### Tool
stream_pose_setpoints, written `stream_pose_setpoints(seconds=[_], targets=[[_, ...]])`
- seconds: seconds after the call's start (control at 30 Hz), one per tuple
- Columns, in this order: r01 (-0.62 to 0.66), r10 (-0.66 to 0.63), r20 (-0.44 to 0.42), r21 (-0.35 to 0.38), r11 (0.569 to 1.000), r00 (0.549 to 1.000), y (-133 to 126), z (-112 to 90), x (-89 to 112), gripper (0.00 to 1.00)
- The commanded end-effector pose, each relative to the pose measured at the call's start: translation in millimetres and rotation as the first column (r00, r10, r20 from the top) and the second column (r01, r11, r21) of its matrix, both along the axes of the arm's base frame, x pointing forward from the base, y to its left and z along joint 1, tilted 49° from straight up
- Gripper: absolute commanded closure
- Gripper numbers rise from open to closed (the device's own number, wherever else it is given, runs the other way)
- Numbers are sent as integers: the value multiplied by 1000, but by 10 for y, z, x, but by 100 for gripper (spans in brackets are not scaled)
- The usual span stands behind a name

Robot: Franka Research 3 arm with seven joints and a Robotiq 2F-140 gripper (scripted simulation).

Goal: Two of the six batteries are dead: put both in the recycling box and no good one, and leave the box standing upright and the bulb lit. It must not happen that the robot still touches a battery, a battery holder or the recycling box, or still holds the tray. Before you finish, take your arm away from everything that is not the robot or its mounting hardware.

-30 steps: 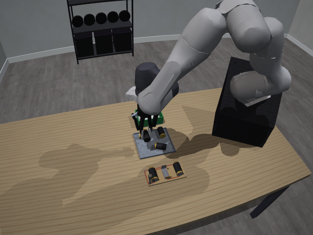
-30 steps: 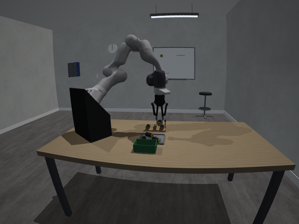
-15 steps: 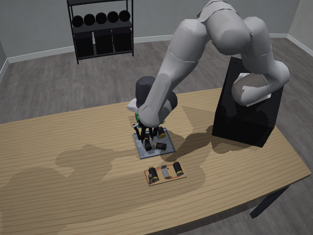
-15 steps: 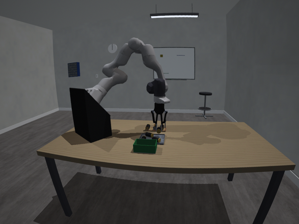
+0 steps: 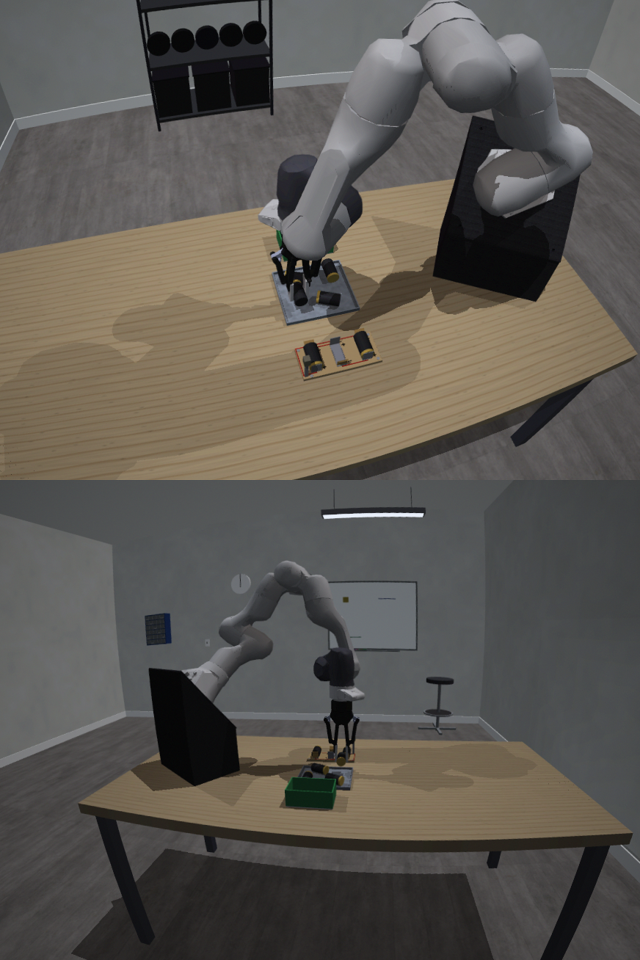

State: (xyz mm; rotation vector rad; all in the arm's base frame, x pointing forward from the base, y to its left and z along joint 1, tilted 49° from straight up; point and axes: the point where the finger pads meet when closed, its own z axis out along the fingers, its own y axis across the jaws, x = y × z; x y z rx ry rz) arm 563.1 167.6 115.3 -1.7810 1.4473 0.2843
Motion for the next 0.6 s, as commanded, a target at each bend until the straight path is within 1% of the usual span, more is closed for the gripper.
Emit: stream_pose_setpoints(seconds=[0.0, 0.57], targets=[[2, -2, 7, -4, 1000, 1000, -23, 0, 26, 84], [5, -5, 4, -3, 1000, 1000, -23, 0, 26, 84]])
